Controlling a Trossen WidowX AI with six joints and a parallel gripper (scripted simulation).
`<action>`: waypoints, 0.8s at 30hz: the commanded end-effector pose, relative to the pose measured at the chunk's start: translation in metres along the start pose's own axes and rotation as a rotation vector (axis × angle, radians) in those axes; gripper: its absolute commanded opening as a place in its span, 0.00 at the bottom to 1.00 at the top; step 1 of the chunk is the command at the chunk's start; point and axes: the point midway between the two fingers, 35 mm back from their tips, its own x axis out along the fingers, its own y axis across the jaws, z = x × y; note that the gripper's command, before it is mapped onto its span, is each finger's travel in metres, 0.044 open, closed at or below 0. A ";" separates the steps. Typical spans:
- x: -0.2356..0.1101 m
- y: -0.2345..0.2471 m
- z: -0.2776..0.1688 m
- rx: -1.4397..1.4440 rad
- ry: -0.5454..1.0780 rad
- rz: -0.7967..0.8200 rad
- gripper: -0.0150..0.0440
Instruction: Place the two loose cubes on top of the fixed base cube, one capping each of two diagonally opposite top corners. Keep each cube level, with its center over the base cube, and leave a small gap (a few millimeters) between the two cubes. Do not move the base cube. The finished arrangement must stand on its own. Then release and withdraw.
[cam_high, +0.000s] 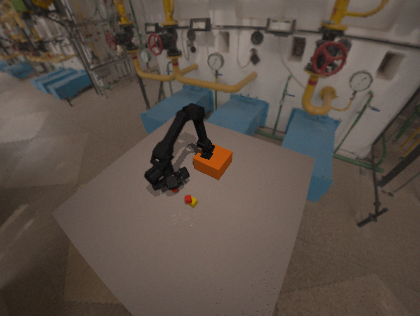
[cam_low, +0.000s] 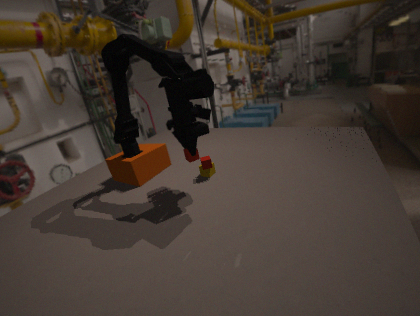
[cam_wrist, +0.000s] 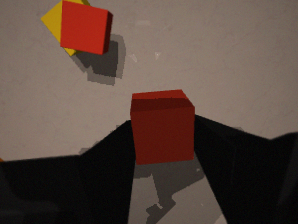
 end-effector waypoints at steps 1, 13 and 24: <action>0.000 0.006 0.006 0.105 0.004 0.001 0.43; 0.001 0.021 0.022 0.452 0.003 0.001 0.43; 0.002 0.035 0.036 0.770 0.002 0.002 0.43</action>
